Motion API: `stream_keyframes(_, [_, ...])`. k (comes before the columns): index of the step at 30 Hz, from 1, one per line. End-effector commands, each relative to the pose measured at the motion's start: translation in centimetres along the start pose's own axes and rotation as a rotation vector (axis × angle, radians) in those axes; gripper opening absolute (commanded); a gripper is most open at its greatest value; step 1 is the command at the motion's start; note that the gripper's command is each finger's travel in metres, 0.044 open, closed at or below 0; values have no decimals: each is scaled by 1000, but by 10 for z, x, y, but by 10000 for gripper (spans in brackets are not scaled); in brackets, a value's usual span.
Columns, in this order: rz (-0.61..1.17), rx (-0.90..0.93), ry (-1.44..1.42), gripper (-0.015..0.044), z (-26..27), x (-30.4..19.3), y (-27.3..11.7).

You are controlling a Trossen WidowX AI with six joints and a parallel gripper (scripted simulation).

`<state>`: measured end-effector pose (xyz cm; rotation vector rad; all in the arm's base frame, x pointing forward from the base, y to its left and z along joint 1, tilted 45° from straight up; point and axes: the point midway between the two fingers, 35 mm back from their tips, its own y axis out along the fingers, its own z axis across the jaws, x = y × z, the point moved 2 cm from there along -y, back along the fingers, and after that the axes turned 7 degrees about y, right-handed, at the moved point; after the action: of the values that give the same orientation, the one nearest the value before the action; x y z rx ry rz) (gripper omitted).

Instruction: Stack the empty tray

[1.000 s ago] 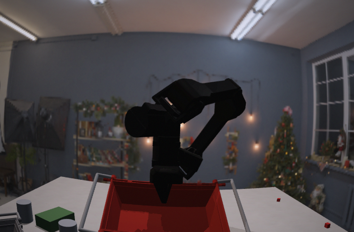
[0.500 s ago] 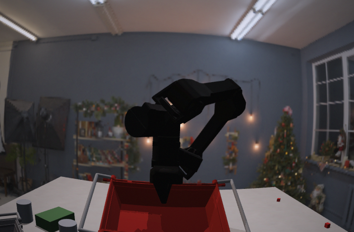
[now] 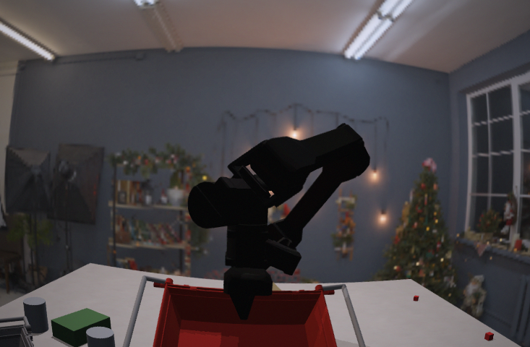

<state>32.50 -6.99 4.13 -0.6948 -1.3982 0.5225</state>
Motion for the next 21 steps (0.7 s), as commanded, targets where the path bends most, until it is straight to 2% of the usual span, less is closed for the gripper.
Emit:
stream_keyframes(1, [-4,-16,9,0,-1,-2,6])
stream_keyframes(13, [-7,-16,9,0,1,0,29])
stream_keyframes(21, [-7,-15,9,0,5,0,30])
